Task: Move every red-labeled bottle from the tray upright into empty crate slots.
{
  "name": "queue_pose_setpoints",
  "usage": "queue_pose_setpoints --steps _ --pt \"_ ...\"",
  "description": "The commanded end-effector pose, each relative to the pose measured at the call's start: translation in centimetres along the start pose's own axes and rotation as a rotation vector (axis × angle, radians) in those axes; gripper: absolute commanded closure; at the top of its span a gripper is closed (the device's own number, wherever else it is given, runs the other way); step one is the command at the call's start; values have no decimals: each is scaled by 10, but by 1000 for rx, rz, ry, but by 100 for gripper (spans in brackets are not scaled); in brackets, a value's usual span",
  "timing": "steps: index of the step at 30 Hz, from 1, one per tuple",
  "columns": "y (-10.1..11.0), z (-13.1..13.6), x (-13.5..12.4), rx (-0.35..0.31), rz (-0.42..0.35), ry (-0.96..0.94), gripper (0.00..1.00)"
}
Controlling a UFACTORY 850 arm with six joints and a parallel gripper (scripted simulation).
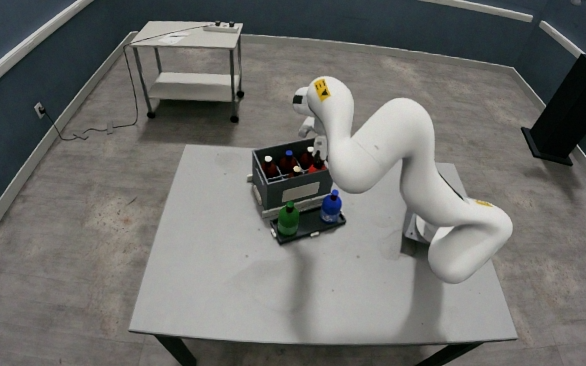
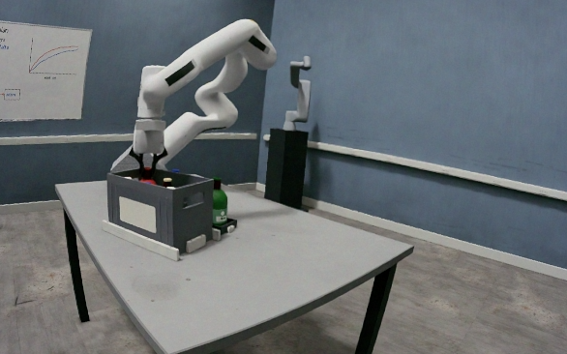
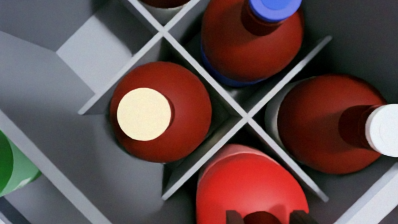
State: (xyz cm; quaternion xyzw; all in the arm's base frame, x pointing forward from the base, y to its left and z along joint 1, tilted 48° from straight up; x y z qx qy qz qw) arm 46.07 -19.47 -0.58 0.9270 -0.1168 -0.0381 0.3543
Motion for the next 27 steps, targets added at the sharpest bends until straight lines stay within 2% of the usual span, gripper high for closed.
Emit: queue_pose_setpoints --steps 1,27 --pt "0 0 1 -1 2 1 100" --pt "-10 0 1 -1 2 1 100"
Point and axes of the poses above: the point where the finger pads meet when closed, its own y axis back along the fingers, its own z axis across the jaws, x = y × z, the point moved 2 cm from there along y, back along the fingers, and after that the axes turned 2 degrees about y, right-handed, at the moved point
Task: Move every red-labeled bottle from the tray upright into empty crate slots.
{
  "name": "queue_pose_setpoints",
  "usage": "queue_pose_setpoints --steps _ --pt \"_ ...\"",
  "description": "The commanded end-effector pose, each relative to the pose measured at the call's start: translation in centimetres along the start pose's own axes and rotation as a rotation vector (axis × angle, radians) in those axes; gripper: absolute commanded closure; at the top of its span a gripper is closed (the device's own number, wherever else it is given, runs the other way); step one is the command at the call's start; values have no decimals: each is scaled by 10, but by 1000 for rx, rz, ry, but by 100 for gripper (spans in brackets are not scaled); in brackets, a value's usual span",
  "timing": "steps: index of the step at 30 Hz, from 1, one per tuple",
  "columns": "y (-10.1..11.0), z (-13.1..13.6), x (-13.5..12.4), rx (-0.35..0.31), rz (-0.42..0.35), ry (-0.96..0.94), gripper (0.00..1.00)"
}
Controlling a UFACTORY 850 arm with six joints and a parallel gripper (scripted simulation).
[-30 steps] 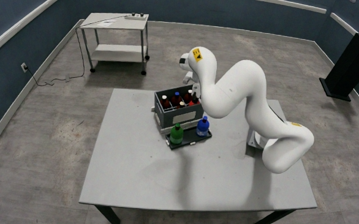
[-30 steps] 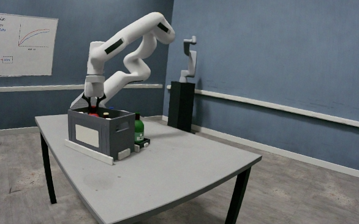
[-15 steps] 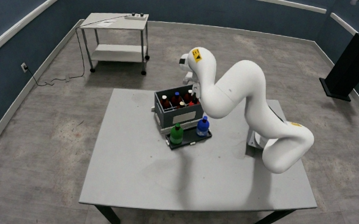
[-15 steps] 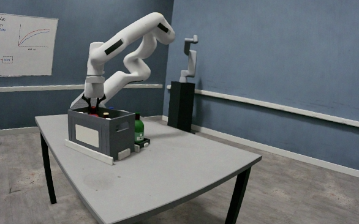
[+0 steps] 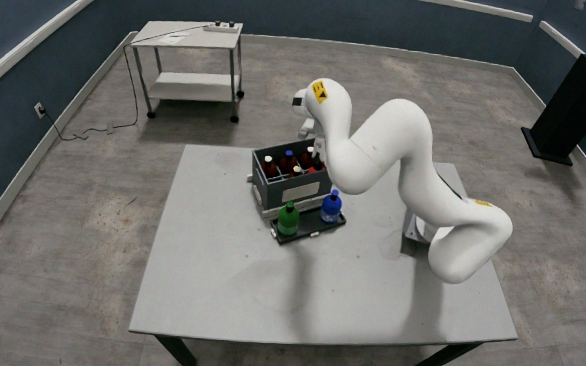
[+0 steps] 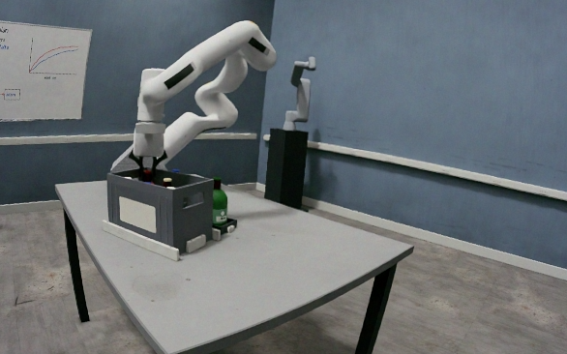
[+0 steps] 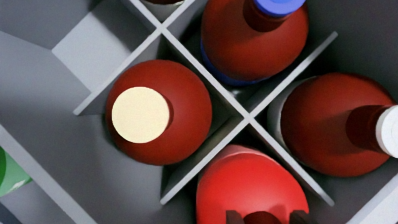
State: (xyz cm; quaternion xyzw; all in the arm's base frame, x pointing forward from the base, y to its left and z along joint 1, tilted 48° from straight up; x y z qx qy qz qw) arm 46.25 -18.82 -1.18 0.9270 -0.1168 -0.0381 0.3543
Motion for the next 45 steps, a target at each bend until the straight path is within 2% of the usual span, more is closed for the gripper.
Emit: queue_pose_setpoints --steps 1,45 --pt "-1 0 1 -1 2 1 100" --pt "-8 0 1 -1 2 1 100"
Point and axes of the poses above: the point where the finger pads meet when closed, its own y axis back along the fingers, its own z axis across the jaws, x = y × z, the point moved 2 cm from there along y, back along the fingers, and after that the axes turned 2 degrees about y, right-handed, at the moved point
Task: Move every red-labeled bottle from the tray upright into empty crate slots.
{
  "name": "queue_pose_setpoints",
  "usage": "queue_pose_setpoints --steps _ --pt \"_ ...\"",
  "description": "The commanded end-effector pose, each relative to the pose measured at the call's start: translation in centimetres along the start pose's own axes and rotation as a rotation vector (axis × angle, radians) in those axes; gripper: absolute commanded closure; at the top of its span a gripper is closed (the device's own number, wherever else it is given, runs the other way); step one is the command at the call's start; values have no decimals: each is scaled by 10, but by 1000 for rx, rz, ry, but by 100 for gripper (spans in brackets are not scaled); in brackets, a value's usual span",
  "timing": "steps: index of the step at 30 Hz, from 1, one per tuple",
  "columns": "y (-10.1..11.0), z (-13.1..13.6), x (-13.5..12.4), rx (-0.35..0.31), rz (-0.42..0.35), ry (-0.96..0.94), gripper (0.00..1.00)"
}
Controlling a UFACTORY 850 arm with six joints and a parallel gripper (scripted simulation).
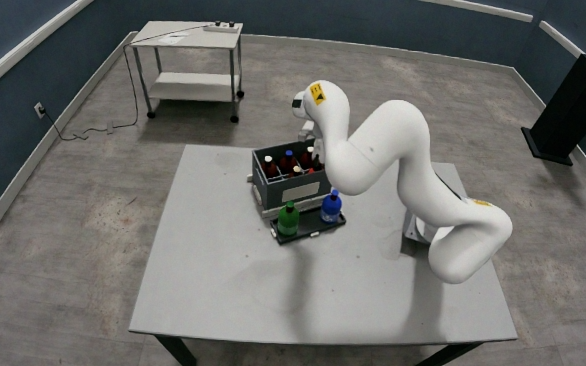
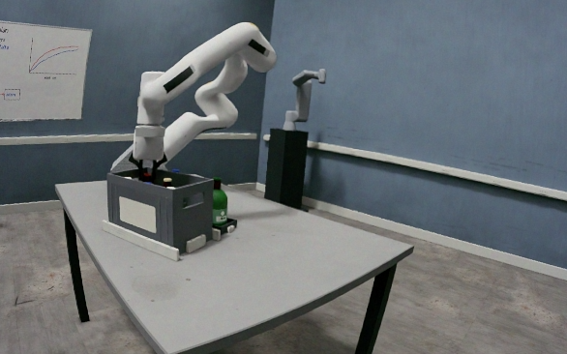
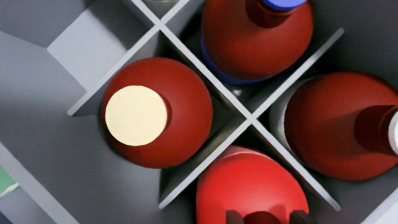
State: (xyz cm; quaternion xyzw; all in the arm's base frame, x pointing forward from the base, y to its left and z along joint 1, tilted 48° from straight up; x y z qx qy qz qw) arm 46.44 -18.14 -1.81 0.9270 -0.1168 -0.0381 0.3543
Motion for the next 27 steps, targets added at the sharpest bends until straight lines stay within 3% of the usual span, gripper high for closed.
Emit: queue_pose_setpoints --steps 1,2,27 --pt "1 0 1 -1 2 1 100" --pt "1 0 1 -1 2 1 34" --pt "1 0 1 -1 2 1 34"
Point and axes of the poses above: the point where the finger pads meet when closed, its own y axis back along the fingers, its own z axis across the jaws, x = y × z, the point moved 2 cm from there along y, back along the fingers, and after that the axes turned 2 degrees about y, right-handed, at the moved point
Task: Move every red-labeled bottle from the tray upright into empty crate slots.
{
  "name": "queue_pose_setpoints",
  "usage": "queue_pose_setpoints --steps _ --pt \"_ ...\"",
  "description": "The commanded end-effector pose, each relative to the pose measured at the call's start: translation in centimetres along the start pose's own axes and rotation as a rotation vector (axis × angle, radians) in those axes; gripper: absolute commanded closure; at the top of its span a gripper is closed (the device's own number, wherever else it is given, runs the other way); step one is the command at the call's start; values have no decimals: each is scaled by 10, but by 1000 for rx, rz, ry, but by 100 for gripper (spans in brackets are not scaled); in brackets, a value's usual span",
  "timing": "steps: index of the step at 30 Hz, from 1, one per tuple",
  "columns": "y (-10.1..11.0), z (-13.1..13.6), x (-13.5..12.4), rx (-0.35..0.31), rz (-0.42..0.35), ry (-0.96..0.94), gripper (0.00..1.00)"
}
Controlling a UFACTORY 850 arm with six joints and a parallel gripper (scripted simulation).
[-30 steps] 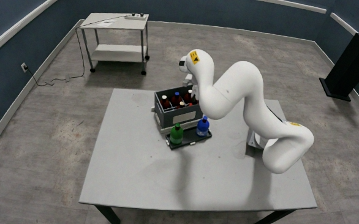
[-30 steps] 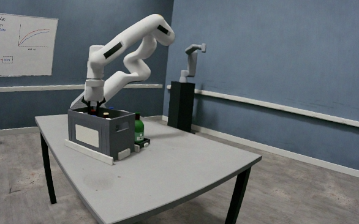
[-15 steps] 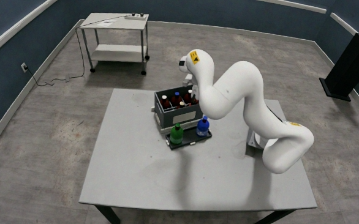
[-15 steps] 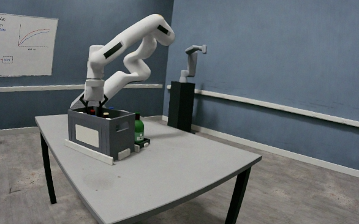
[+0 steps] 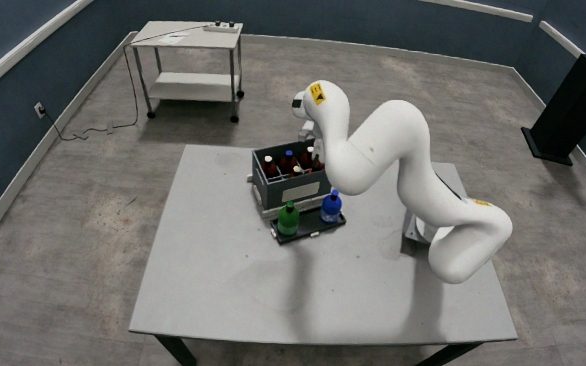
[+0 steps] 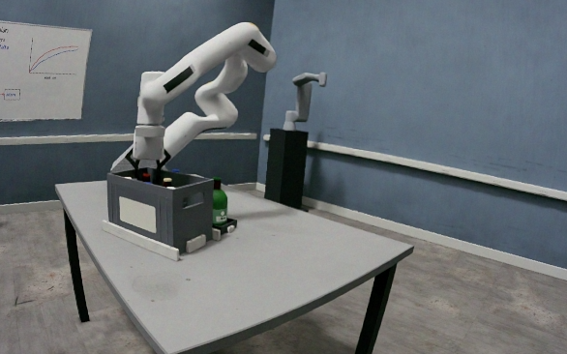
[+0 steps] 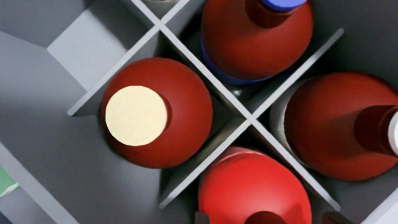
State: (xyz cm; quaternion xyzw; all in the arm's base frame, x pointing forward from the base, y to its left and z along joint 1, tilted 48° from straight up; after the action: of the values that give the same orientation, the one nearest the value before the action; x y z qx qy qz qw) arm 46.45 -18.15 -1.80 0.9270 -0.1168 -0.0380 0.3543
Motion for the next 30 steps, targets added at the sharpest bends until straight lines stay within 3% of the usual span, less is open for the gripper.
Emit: queue_pose_setpoints --steps 1,30 --pt "1 0 1 -1 2 1 34" --pt "5 0 1 -1 2 1 34"
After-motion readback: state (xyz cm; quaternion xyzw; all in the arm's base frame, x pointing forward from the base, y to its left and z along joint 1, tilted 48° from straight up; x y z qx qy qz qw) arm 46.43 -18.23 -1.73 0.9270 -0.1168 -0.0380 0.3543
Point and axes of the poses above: the point where the finger pads meet when closed, its own y axis back along the fingers, its own z axis across the jaws, x = y × z, the point moved 2 cm from there along y, back along the fingers, and after that the axes turned 2 degrees about y, right-handed, at the moved point
